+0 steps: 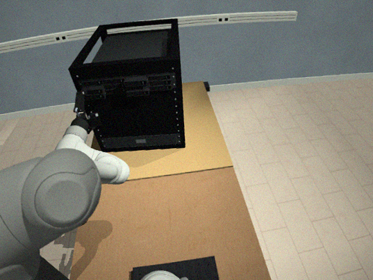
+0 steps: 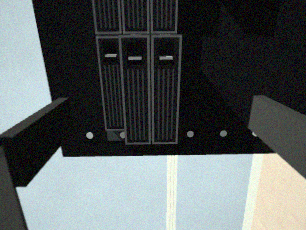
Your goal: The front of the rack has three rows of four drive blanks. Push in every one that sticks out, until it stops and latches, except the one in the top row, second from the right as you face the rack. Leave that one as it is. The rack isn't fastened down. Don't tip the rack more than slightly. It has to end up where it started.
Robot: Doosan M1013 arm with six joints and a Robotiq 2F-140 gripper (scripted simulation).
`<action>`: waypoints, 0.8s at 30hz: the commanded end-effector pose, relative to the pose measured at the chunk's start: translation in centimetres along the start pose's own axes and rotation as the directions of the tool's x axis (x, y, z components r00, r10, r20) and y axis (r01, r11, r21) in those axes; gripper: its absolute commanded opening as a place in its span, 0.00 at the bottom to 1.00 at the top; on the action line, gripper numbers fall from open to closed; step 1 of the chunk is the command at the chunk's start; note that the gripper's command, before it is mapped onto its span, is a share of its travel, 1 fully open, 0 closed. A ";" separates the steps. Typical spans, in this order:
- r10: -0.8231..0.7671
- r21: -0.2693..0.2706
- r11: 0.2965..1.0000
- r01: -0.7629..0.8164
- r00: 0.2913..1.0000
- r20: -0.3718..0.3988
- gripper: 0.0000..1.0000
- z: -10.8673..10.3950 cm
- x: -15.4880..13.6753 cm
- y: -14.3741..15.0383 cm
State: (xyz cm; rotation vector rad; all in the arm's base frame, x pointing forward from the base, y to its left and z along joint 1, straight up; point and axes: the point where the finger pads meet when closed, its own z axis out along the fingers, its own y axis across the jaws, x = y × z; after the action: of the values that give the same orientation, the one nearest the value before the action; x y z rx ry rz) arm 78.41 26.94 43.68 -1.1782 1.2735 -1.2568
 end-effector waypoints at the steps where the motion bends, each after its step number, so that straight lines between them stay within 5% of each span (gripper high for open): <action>1: 0.003 0.006 1.000 -0.003 1.000 -0.005 1.00 0.1 -0.1 -0.4; 2: 0.003 0.006 1.000 -0.003 1.000 -0.005 1.00 0.1 -0.1 -0.4; 3: 0.003 0.006 1.000 -0.003 1.000 -0.005 0.10 0.1 -0.1 -0.4; 24: 0.003 0.006 1.000 -0.003 1.000 -0.005 0.10 0.1 -0.1 -0.4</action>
State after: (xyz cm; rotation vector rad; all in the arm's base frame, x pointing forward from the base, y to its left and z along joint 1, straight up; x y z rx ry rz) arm 78.41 26.94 43.68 -1.1782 1.2735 -1.2568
